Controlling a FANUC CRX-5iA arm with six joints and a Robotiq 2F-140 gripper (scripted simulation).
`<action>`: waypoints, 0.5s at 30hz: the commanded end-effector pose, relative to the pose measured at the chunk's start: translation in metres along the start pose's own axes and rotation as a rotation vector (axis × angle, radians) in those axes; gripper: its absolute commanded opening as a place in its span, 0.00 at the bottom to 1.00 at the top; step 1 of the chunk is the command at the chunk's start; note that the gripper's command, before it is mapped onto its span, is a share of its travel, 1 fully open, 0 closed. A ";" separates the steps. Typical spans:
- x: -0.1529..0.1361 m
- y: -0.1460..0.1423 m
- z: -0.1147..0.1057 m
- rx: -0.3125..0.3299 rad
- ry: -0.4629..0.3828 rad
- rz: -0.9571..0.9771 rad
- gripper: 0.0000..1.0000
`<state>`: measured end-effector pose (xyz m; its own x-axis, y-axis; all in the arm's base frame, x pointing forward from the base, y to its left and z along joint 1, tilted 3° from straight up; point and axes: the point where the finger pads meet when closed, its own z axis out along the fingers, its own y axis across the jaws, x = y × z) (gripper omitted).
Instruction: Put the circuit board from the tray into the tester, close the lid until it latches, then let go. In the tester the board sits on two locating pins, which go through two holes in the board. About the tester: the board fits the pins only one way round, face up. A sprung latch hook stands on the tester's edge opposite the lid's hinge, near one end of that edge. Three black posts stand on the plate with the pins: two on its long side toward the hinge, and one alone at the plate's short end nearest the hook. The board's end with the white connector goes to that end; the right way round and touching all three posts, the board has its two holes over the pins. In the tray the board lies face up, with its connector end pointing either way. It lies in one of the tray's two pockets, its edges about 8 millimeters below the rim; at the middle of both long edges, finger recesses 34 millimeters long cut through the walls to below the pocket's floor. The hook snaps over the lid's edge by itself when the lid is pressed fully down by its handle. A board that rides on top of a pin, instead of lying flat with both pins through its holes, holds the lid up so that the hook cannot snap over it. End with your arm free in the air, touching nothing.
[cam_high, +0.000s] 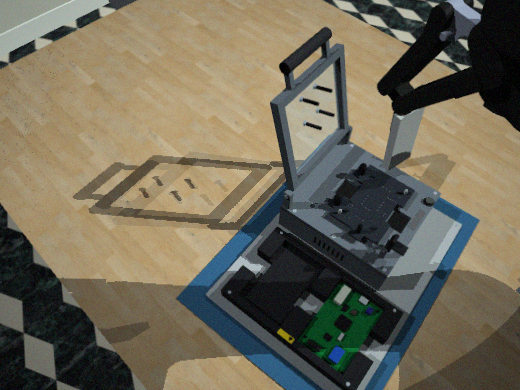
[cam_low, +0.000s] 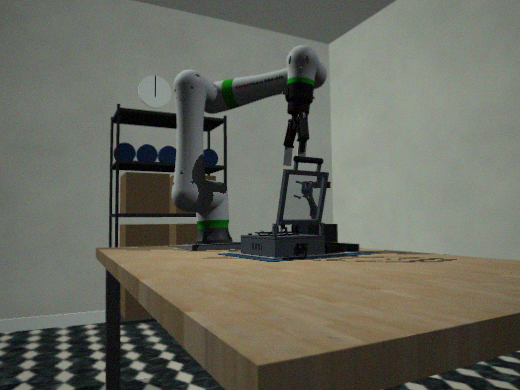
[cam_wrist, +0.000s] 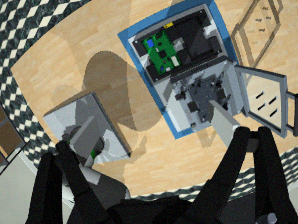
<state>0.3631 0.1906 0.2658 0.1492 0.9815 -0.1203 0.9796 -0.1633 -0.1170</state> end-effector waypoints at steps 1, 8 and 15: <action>0.021 0.009 -0.015 -0.033 0.040 -0.159 1.00; 0.040 0.016 -0.030 -0.076 0.071 -0.309 1.00; 0.043 0.018 -0.032 -0.083 0.075 -0.332 0.58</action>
<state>0.3907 0.2331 0.2898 -0.1708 0.9852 -0.0168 0.9839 0.1696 -0.0572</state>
